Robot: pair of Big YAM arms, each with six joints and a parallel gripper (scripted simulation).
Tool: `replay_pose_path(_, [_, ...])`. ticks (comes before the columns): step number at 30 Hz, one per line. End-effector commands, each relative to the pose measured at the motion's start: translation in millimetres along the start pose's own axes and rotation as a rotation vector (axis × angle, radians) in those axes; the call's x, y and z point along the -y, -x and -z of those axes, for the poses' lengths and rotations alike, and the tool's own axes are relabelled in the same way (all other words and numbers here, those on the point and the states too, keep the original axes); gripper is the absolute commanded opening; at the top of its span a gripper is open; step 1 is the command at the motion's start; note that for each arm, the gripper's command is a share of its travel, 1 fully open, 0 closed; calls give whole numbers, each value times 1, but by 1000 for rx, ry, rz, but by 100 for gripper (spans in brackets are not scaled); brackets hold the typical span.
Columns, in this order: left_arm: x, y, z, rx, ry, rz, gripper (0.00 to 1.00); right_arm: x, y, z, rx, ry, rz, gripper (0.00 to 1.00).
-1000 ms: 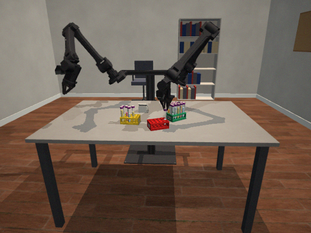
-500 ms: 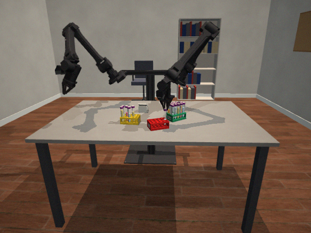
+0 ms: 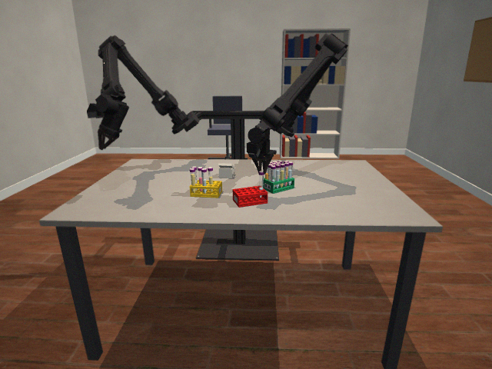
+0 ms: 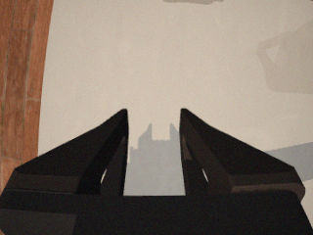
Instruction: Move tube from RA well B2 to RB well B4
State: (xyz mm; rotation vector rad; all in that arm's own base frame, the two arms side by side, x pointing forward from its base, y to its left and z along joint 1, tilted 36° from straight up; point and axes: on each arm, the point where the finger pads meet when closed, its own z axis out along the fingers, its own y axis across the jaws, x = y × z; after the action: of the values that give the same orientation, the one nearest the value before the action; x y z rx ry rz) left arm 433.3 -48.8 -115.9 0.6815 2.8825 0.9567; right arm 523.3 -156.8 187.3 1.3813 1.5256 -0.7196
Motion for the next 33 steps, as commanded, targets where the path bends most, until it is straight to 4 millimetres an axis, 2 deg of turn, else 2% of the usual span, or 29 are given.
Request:
replay_pose_path(1, [-5,21,22,44,5,24,0,-9,9,5,6,15,-24,30])
replay_pose_path(11, [-6,19,25,38,4,26,0,-9,9,5,6,15,-24,30])
replay_pose_path(25, [-5,22,42,47,3,24,0,-9,9,5,6,15,-24,30])
replay_pose_path(33, [-4,17,45,37,2,21,0,-9,9,5,6,15,-24,30])
